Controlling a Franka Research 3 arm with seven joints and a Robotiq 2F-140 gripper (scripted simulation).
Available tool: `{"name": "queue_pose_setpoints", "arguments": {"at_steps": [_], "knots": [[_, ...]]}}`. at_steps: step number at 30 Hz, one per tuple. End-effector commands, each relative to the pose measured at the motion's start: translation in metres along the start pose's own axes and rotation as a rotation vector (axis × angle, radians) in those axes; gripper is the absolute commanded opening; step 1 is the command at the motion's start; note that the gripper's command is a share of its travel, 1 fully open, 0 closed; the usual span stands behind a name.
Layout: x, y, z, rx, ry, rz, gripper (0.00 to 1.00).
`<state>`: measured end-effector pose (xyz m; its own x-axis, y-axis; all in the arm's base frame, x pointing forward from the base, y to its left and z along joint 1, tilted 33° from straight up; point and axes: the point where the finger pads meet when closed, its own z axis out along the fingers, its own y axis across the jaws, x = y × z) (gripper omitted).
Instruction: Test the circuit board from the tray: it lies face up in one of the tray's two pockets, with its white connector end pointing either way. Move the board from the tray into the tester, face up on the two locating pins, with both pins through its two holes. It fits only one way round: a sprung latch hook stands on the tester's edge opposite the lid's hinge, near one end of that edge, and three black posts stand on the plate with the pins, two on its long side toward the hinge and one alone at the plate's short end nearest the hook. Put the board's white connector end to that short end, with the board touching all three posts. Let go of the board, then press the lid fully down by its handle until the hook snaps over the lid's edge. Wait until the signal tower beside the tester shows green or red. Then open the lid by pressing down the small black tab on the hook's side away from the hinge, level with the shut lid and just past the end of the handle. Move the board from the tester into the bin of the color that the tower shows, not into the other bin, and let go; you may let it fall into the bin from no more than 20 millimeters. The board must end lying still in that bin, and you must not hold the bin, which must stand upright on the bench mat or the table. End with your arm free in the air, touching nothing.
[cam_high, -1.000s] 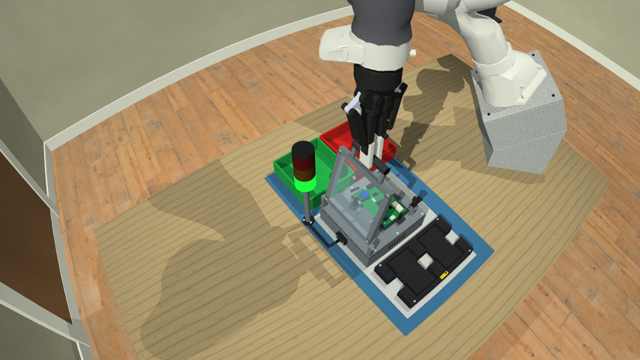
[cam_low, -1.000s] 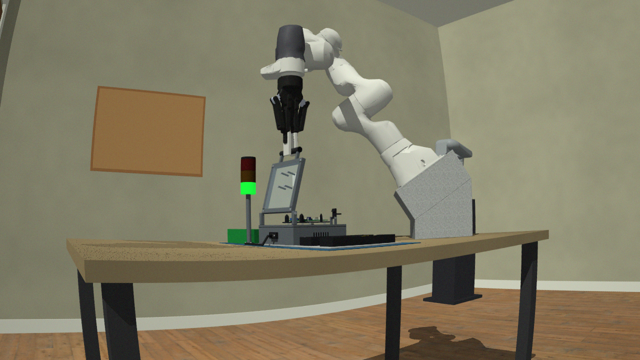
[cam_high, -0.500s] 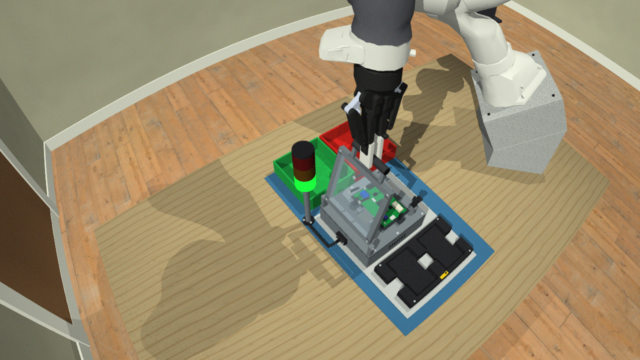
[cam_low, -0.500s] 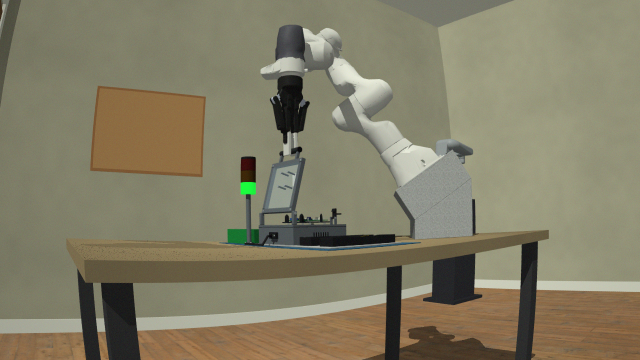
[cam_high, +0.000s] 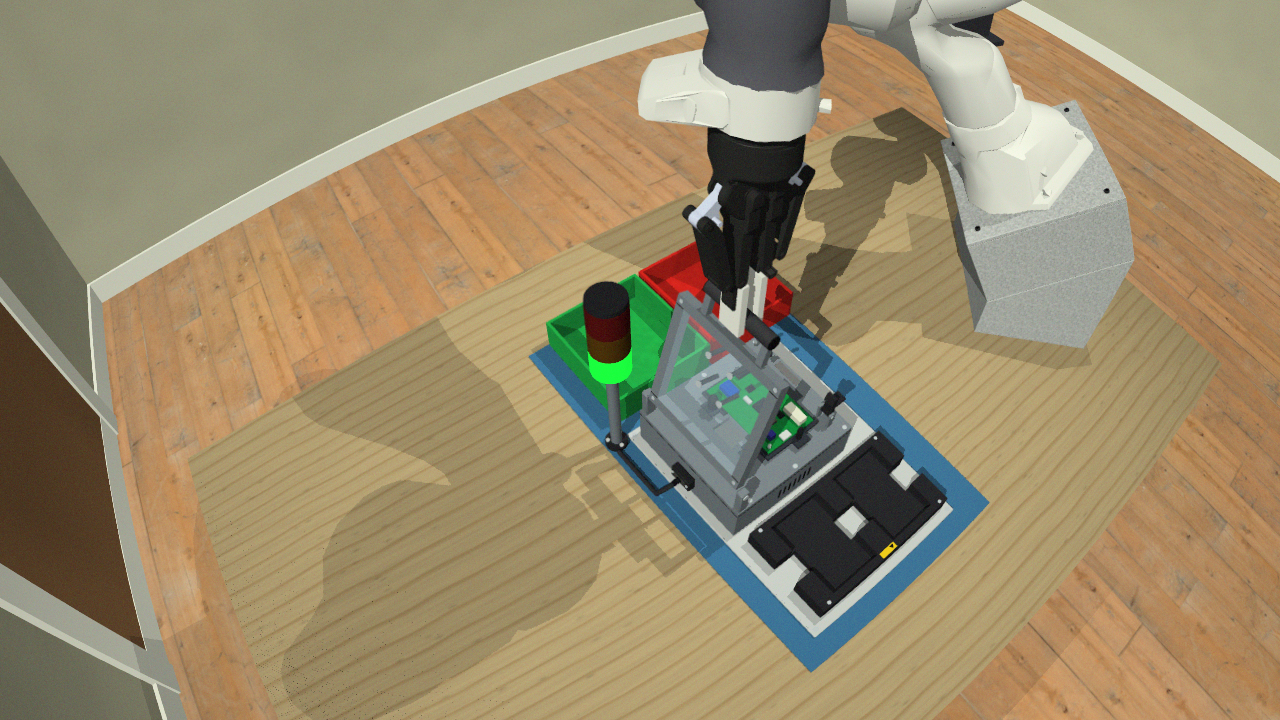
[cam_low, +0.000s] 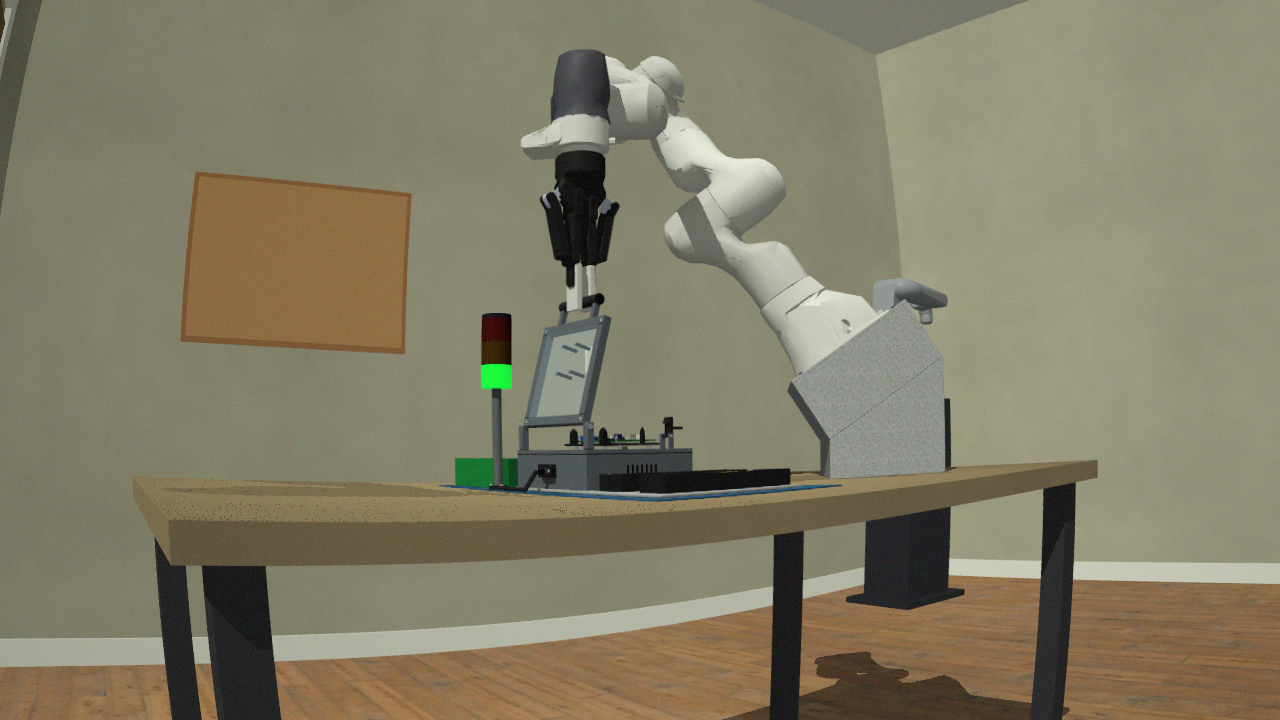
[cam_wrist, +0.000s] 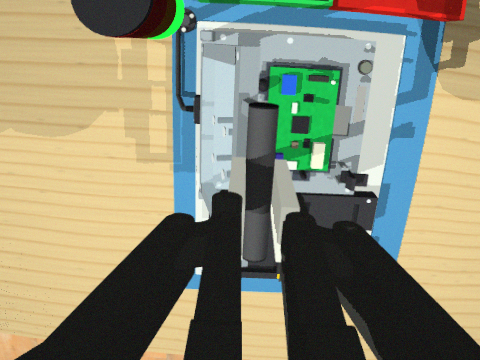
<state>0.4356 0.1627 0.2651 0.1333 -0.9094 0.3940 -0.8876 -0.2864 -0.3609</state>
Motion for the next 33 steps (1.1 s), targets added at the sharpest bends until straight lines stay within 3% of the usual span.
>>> {"name": "queue_pose_setpoints", "arguments": {"at_steps": [1,3,4,33], "knots": [[-0.0003,-0.0078,-0.0027,0.017,-0.007,-0.003,0.00],[-0.0003,-0.0078,-0.0027,0.017,-0.007,-0.003,0.00],[-0.0003,-0.0078,-0.0027,0.017,-0.007,-0.003,0.16],[-0.0003,-0.0078,-0.0027,0.017,-0.007,-0.003,0.16]]}}
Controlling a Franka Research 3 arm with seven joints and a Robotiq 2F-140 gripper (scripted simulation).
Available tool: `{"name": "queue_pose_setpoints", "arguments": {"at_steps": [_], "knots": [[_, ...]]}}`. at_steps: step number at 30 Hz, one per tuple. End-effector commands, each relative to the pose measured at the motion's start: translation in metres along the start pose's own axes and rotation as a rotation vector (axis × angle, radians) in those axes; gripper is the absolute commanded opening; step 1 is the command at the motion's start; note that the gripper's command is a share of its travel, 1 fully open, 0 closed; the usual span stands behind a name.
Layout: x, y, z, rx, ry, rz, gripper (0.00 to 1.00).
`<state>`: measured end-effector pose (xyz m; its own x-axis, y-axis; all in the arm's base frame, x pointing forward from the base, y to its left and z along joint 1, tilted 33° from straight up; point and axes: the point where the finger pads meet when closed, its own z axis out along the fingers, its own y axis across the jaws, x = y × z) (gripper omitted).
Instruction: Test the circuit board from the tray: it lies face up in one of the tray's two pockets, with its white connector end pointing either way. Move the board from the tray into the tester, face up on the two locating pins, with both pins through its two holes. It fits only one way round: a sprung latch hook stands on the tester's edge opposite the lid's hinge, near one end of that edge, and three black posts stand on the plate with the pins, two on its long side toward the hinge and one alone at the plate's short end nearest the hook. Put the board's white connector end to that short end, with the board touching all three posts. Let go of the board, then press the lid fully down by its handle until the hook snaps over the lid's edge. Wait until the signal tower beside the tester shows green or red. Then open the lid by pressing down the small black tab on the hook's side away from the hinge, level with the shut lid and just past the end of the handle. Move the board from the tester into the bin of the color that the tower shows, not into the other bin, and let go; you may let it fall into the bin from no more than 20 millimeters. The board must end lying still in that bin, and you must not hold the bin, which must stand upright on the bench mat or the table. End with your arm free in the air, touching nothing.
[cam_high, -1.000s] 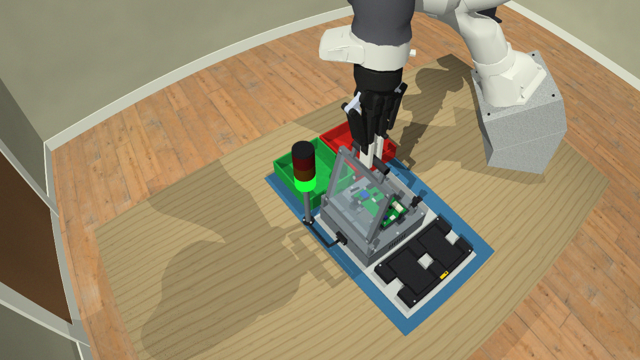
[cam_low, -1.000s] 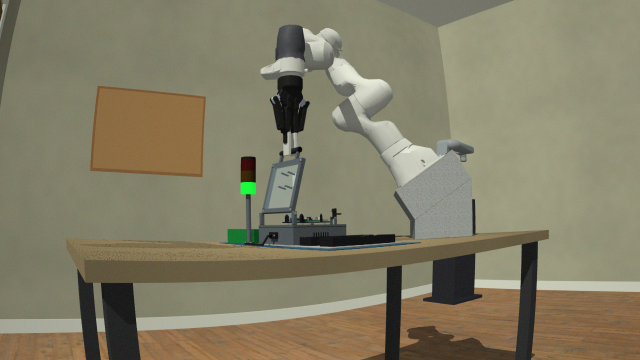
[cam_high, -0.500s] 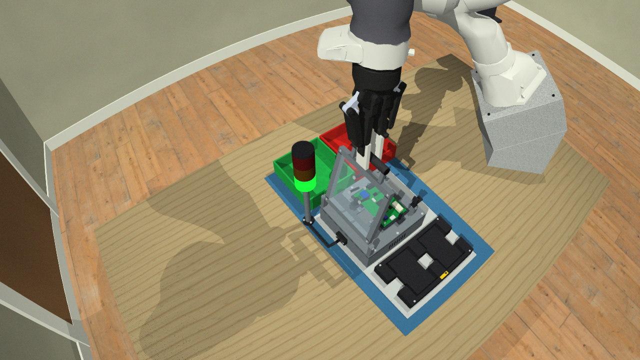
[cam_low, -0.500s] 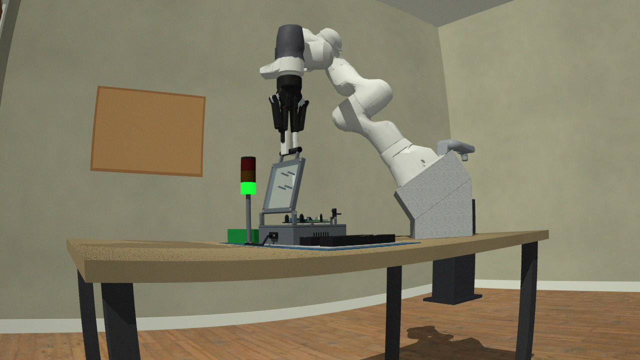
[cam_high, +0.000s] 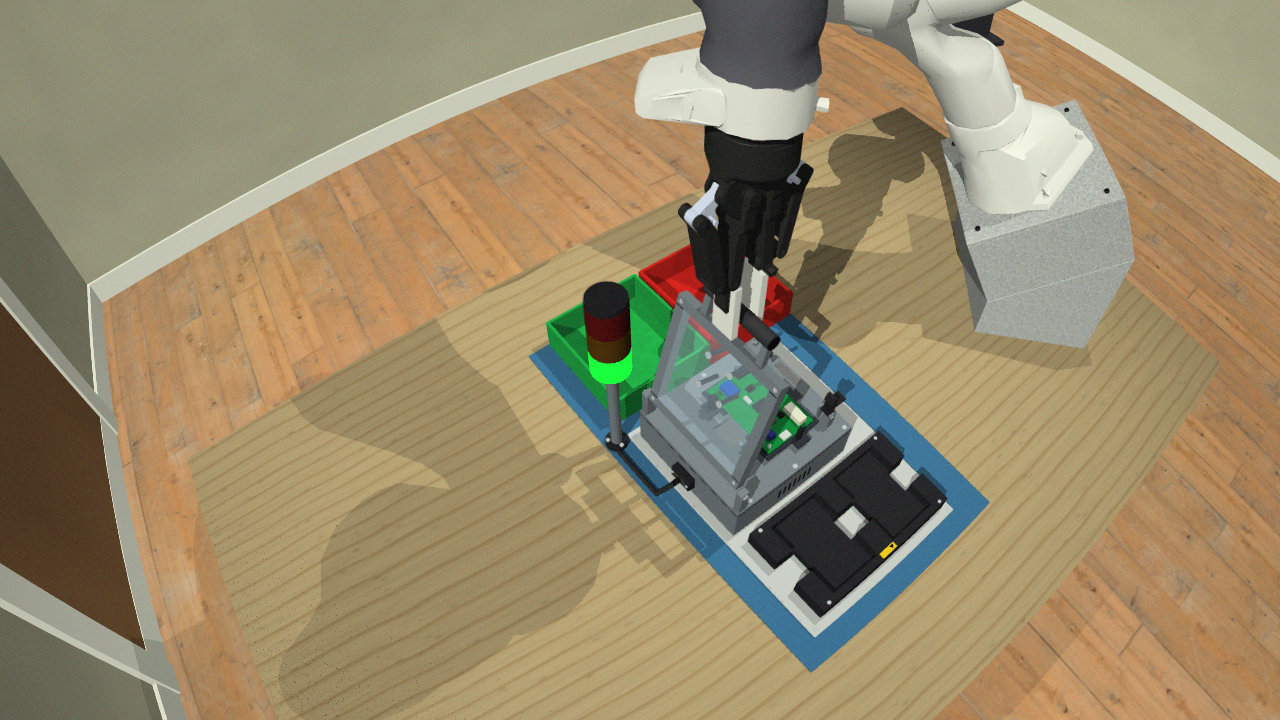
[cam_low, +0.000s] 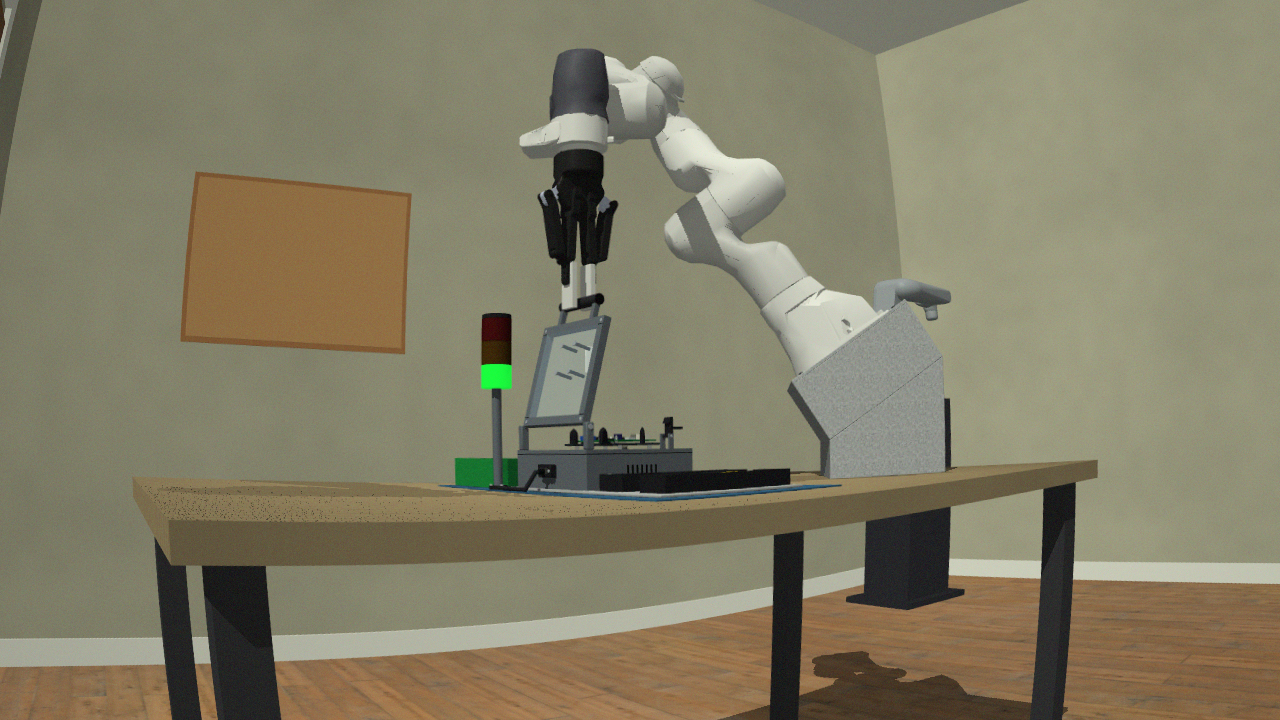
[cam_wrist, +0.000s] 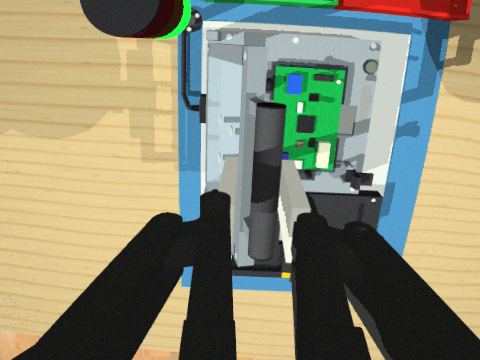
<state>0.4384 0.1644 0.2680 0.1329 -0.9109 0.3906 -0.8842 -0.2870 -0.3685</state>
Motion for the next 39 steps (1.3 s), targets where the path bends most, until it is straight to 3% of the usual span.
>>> {"name": "queue_pose_setpoints", "arguments": {"at_steps": [1,39], "knots": [[-0.0003,-0.0037,-0.0009,0.009,-0.004,-0.005,0.16],[0.0002,0.0002,0.0028,0.009,-0.004,-0.005,0.16]]}}
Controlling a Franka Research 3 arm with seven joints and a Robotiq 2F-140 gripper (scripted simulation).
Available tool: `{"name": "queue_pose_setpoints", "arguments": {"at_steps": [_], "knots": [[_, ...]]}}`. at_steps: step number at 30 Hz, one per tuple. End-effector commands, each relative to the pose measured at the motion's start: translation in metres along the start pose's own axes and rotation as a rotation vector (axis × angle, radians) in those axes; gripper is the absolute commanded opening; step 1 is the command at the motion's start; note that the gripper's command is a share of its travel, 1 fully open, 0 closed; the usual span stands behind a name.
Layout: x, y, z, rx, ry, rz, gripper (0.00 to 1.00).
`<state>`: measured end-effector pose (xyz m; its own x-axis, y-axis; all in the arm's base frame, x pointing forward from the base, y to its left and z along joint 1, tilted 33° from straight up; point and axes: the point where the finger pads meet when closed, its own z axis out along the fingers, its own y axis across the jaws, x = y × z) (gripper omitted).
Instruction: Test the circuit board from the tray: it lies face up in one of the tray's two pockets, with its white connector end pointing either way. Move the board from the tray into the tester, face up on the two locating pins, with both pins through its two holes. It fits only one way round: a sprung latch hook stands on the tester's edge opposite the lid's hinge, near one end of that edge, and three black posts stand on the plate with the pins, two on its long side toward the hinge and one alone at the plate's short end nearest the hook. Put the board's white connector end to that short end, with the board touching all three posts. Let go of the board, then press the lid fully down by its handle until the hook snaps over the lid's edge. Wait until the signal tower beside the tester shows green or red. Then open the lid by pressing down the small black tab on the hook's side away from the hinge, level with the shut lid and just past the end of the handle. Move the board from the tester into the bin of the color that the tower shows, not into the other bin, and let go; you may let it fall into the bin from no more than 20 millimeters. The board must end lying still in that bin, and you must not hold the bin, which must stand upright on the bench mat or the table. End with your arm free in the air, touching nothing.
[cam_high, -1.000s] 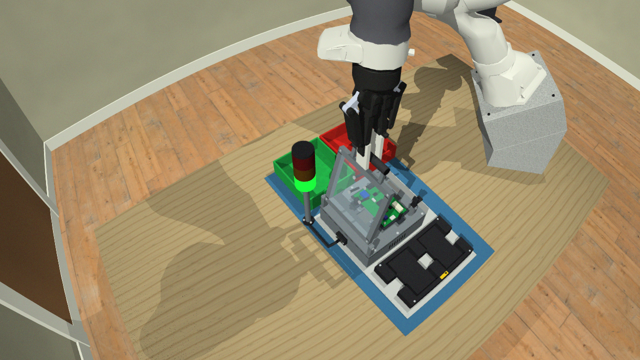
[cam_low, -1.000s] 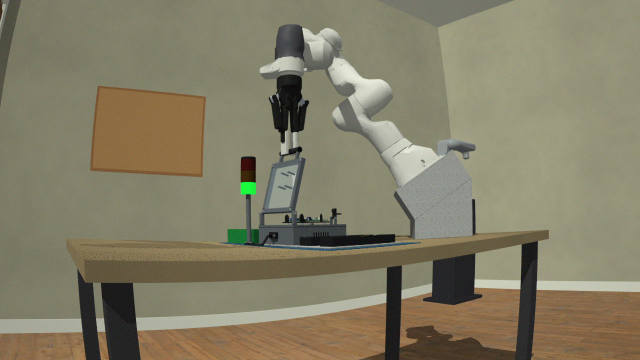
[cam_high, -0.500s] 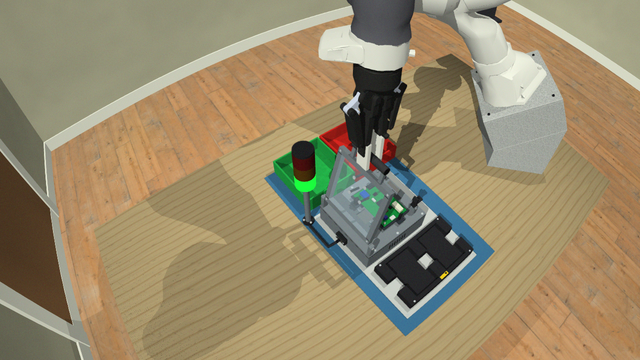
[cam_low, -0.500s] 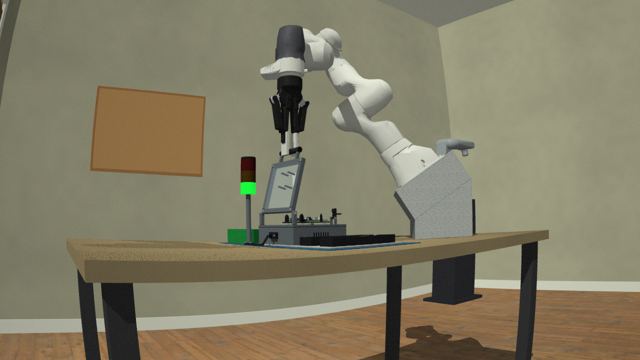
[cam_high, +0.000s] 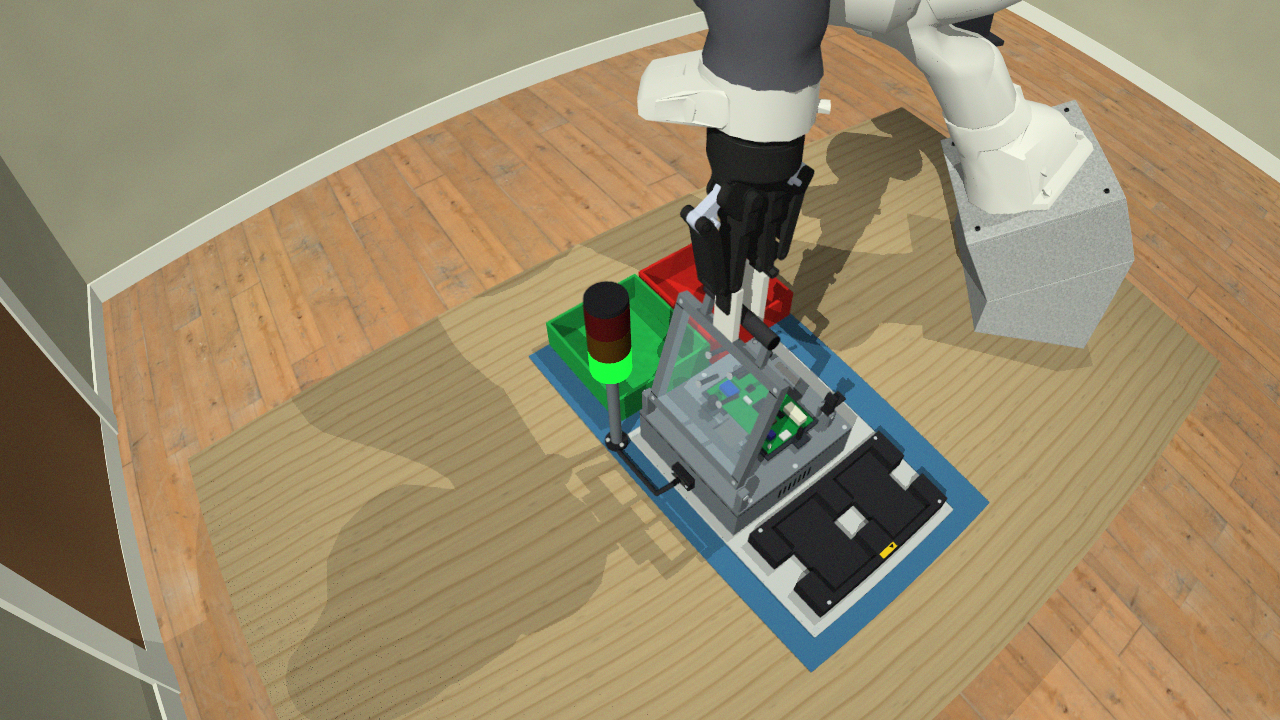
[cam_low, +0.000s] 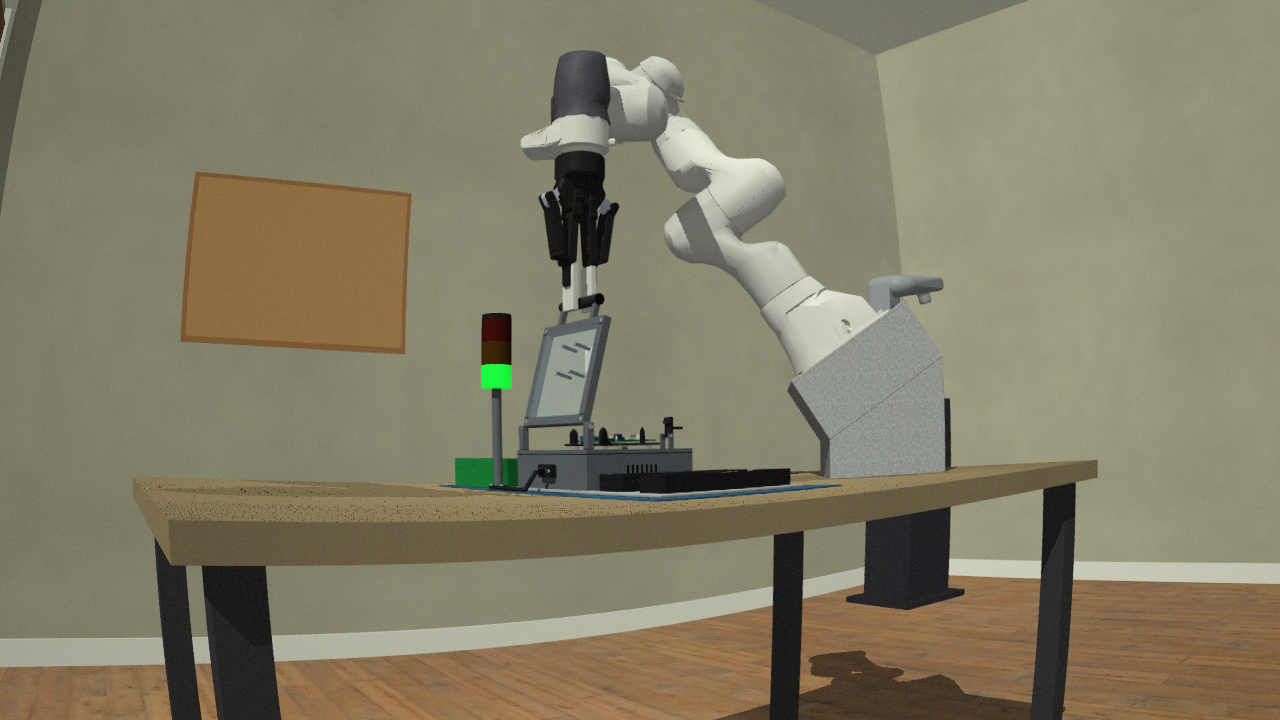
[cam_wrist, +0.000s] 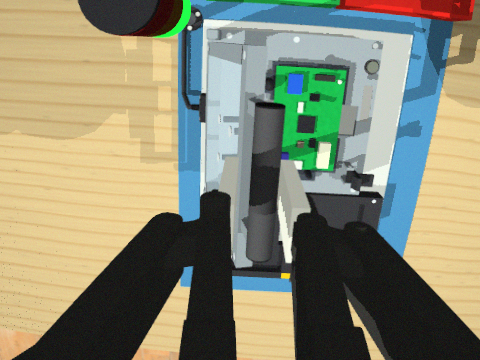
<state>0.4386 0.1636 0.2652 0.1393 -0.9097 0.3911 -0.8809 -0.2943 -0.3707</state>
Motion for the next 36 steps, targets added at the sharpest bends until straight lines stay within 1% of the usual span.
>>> {"name": "queue_pose_setpoints", "arguments": {"at_steps": [1,36], "knots": [[0.0006,-0.0009,0.0001,0.003,-0.002,0.001,0.16],[0.0015,0.0021,0.0010,0.003,-0.002,0.001,0.16]]}}
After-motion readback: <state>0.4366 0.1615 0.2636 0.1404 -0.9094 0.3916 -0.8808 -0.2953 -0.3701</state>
